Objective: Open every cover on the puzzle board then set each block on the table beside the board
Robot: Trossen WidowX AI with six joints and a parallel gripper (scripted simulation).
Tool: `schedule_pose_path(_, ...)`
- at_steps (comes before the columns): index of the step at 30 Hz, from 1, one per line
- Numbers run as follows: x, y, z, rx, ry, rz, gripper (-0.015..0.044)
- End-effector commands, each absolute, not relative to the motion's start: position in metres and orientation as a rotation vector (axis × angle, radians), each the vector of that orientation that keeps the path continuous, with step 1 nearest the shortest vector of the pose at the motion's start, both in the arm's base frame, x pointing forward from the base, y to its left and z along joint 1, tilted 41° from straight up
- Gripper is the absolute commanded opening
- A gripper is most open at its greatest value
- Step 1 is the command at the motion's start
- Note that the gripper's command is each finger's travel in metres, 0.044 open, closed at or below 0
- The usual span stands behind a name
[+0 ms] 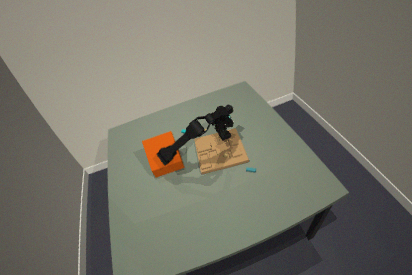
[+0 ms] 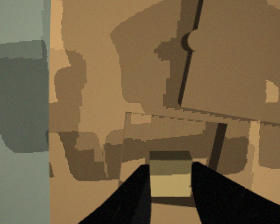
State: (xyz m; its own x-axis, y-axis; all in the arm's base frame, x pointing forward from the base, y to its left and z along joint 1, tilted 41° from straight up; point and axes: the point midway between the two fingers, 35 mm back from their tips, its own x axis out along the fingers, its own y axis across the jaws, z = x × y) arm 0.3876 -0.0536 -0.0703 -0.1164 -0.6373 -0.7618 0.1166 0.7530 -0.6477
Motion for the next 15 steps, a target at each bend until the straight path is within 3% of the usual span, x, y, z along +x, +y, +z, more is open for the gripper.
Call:
schedule_pose_path(1,0.391,-0.05,-0.066,-0.424,1.56,-0.677,0.008)
schedule_pose_path(15,0.392,-0.038,-0.052,-0.428,1.561,-0.676,0.008)
